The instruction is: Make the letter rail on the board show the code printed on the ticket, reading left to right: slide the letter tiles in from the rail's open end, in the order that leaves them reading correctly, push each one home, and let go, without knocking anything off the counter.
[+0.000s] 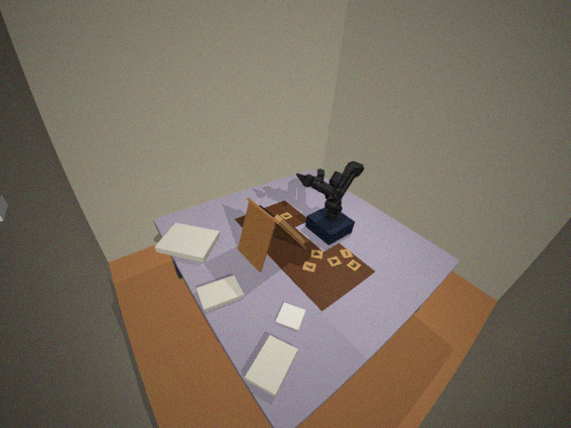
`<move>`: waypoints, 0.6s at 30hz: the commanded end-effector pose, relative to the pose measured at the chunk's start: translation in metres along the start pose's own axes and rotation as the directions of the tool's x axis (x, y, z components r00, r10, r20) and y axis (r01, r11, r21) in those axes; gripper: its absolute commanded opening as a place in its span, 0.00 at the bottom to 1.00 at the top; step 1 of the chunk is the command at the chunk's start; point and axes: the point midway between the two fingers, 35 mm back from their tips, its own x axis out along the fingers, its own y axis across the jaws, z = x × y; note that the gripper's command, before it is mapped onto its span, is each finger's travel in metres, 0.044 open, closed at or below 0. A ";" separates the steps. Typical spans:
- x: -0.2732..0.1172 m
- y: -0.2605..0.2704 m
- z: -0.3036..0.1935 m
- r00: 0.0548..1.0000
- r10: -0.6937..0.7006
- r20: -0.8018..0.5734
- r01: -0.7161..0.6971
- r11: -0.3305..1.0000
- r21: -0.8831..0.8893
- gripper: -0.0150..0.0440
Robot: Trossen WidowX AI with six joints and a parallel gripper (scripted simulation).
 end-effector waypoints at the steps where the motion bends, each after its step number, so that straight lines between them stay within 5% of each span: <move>1: 0.001 0.002 0.001 1.000 0.009 0.007 -0.009 1.000 -0.015 0.98; 6: 0.017 0.044 -0.006 0.964 0.262 0.047 -0.220 0.883 -0.416 1.00; 10: 0.027 0.063 -0.043 0.891 0.433 -0.136 -0.405 0.623 -0.670 1.00; 15: 0.024 0.050 -0.104 0.721 0.476 -0.505 -0.669 0.283 -0.688 1.00; 18: 0.012 0.034 -0.127 0.603 0.453 -0.656 -0.784 0.187 -0.592 1.00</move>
